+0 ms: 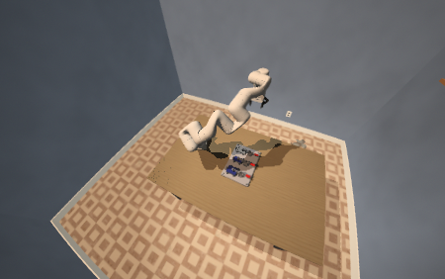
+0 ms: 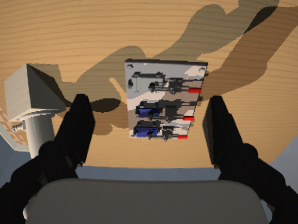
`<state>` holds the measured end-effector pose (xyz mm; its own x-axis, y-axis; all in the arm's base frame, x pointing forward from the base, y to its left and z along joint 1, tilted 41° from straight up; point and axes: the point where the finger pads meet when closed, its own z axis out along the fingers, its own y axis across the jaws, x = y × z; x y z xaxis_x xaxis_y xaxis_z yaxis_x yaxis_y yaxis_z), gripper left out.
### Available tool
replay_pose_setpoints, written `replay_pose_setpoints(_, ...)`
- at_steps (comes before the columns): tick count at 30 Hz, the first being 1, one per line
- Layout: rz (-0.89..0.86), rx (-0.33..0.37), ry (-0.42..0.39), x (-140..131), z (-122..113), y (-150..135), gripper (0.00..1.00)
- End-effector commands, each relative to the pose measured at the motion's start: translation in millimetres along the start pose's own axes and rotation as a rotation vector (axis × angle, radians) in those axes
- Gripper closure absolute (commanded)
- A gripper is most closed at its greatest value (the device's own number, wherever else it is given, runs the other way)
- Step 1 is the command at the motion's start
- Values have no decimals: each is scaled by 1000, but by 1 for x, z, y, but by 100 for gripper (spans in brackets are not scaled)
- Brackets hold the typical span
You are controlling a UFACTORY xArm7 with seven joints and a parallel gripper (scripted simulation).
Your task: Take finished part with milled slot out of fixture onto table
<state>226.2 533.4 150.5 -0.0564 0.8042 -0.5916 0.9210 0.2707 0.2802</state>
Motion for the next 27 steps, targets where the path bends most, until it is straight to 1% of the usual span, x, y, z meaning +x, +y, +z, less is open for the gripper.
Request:
replay_pose_setpoints(1,0,-1,5,0,-2,0,0)
replay_pose_setpoints(15,9,-3,6,-1,-2,0,0)
replay_pose_setpoints(18,66,-10,11,-7,-1,5,0)
replay_pose_setpoints(21,191,-23,23,-21,3,13,0)
replay_pose_setpoints(24,248,-28,28,-27,6,16,0)
replay_pose_setpoints(27,248,-28,28,-27,6,16,0)
